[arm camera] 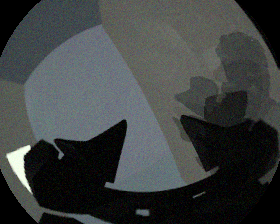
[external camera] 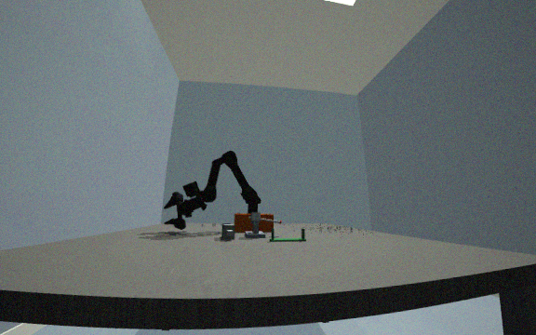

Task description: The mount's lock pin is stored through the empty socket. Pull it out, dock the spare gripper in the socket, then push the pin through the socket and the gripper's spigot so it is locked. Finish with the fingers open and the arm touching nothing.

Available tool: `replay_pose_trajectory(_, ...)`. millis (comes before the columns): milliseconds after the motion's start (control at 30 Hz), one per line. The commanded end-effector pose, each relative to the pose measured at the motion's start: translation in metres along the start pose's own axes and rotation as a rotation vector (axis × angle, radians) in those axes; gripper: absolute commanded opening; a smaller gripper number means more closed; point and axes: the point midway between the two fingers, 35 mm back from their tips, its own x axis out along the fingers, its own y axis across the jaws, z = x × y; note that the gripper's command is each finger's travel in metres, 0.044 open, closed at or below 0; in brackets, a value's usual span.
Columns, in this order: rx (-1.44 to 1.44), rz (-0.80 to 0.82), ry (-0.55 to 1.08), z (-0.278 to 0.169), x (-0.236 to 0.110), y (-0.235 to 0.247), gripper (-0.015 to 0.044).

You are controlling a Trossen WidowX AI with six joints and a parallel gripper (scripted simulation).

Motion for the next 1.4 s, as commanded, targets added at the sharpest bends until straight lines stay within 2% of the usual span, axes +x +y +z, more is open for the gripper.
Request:
replay_pose_trajectory(0,-0.009,-0.003,0.003,-0.001,-0.001,-0.001,0.0374)
replay_pose_trajectory(100,-0.144,-0.048,0.047,-0.019,-0.012,-0.012,0.0300)
replay_pose_trajectory(400,-0.992,-0.220,0.402,-0.103,-0.107,-0.079,0.0300)
replay_pose_trajectory(667,-1.733,-0.186,0.772,-0.135,-0.200,-0.119,0.0300)
replay_pose_trajectory(867,-2.218,-0.058,1.073,-0.139,-0.271,-0.138,0.0300)
replay_pose_trajectory(1033,-2.552,0.108,1.321,-0.131,-0.324,-0.146,0.0300)
replay_pose_trajectory(1200,-2.846,0.348,1.590,-0.115,-0.376,-0.148,0.0300)
replay_pose_trajectory(1367,-3.077,0.682,1.879,-0.092,-0.425,-0.145,0.0300)
